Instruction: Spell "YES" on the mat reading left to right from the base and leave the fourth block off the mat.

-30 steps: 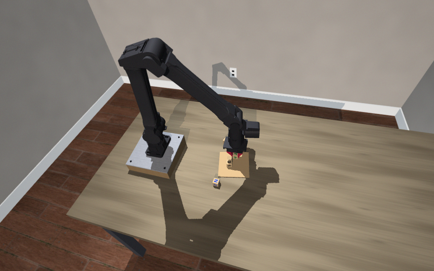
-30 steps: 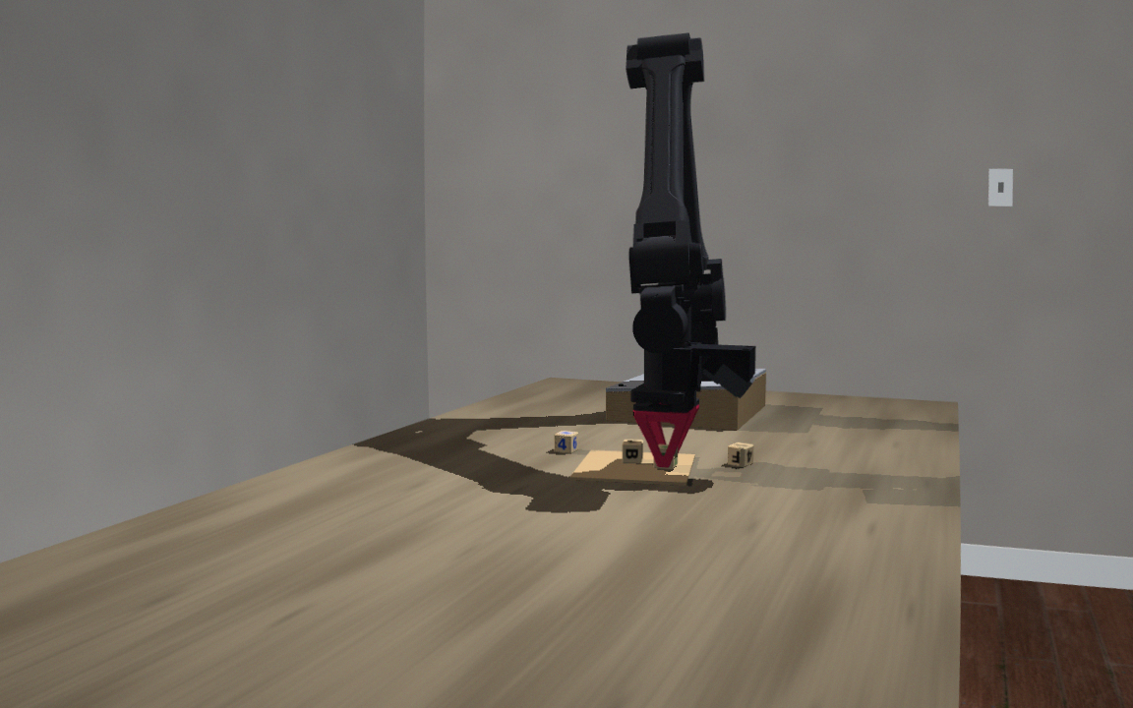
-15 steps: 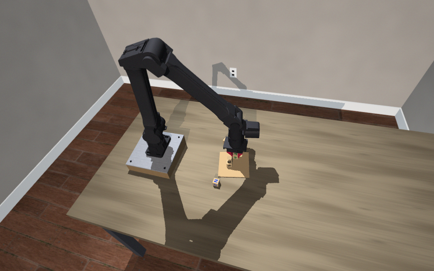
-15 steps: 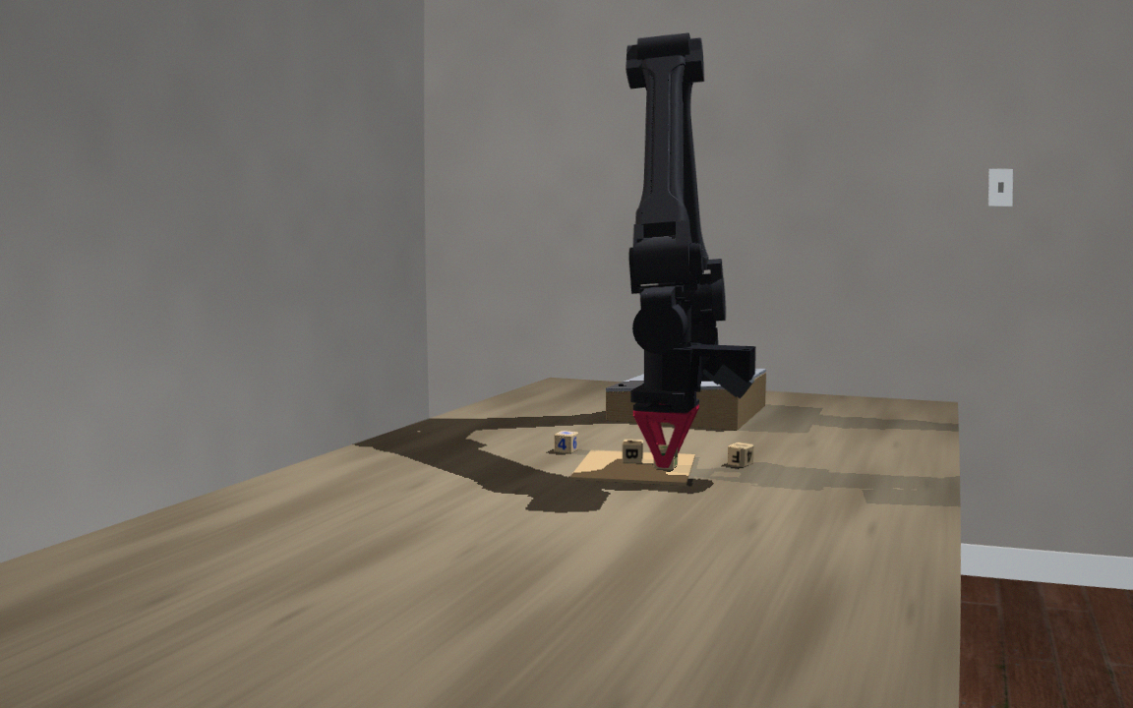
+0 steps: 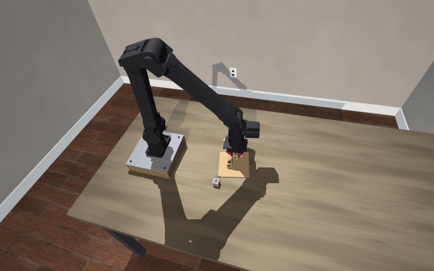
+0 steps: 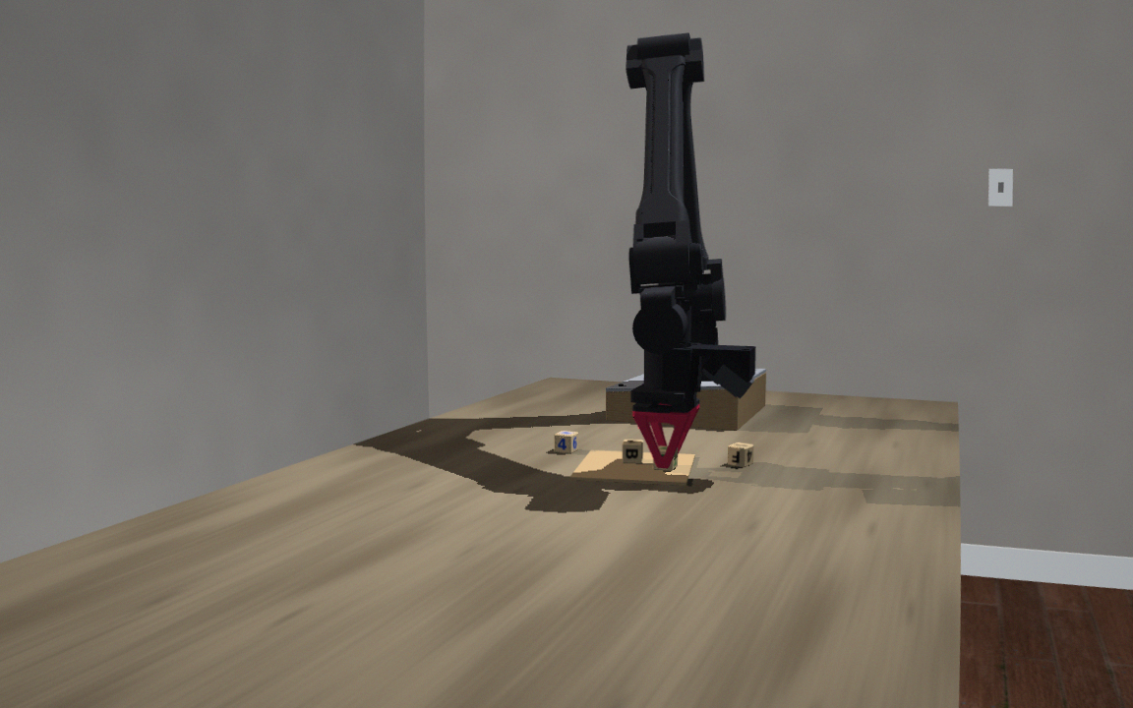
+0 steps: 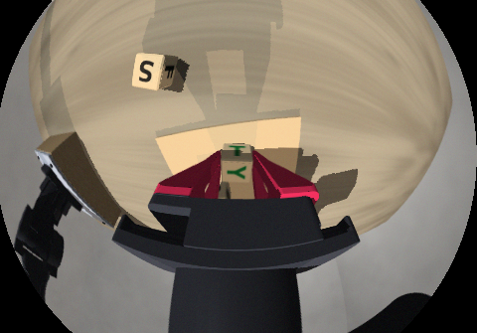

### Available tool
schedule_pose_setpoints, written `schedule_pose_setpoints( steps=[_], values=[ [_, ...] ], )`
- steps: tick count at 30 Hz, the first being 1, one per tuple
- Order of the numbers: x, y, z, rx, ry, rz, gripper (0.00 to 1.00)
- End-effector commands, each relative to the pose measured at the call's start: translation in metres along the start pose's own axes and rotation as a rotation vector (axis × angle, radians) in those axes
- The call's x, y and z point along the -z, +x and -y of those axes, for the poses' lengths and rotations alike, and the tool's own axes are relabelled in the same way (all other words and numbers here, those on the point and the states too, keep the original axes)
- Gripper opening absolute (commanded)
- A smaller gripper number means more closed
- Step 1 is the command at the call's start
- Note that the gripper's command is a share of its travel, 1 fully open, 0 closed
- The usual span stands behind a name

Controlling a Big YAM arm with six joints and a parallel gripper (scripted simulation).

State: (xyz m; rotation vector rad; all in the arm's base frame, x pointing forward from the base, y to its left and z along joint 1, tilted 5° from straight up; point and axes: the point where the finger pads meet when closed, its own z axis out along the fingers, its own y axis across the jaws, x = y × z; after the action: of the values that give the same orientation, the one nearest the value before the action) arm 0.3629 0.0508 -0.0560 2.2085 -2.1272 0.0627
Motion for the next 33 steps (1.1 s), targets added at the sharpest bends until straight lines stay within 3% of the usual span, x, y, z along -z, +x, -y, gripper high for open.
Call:
schedule_pose_setpoints(
  steps=[1,6,16,17,33],
  values=[
    [0.0046,0.0007,0.0194,0.001,0.036,0.005,0.32],
    [0.0046,0.0007,0.0194,0.001,0.036,0.005,0.40],
    [0.0046,0.0007,0.0194,0.001,0.036,0.005,0.40],
    [0.0046,0.0007,0.0194,0.001,0.036,0.005,0.61],
    [0.0051,0.0007,0.0195,0.000,0.037,0.005,0.61]
  ],
)
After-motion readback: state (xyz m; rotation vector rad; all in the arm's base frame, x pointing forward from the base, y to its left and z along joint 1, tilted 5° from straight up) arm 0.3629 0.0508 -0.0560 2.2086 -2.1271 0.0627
